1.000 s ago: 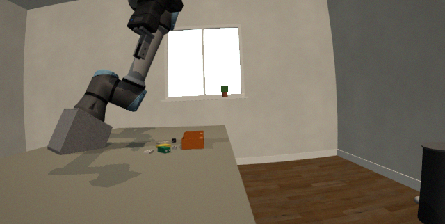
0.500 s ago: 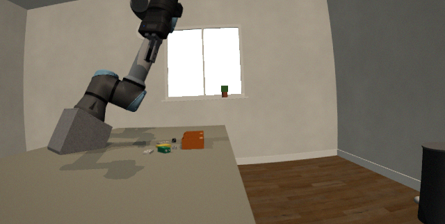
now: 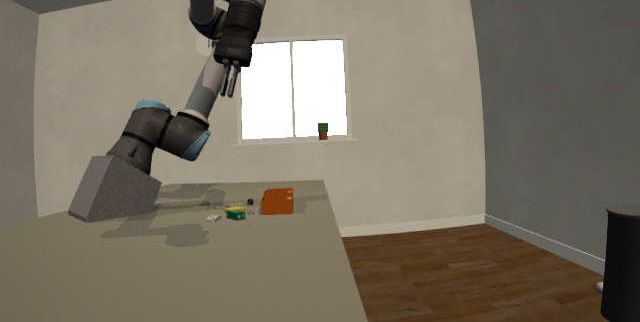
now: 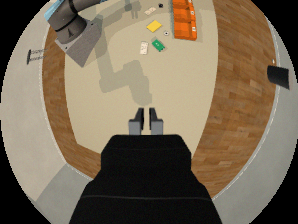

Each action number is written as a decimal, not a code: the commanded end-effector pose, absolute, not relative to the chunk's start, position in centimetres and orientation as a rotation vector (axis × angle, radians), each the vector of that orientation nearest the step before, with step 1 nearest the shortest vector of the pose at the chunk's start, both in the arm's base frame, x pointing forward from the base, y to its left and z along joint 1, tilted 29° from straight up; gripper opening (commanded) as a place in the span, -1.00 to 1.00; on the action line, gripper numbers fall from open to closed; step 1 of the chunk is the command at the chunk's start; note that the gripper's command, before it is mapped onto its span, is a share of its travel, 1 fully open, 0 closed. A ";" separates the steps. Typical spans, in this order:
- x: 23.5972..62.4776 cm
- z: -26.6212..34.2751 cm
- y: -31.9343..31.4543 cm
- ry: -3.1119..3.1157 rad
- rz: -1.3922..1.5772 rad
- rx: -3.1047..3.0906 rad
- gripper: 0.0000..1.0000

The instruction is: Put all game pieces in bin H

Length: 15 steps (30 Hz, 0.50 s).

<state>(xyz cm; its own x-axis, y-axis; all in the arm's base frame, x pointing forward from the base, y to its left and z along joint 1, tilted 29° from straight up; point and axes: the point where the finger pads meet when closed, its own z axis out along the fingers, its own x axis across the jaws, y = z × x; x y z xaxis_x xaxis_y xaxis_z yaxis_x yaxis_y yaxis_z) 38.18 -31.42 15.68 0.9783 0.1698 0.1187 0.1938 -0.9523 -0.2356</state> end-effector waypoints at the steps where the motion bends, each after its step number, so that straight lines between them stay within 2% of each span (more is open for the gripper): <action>1: 37.9 16.5 -29.3 -0.416 -0.187 -2.855 -0.39; 15: 36.9 18.1 -22.8 -0.869 -0.321 -2.741 -0.39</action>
<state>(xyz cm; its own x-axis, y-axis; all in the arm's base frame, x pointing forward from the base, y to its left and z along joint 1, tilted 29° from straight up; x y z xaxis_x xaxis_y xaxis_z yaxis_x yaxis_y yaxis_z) 37.26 -24.61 17.61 0.8578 0.4534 0.2422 0.5005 -0.8439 -0.1930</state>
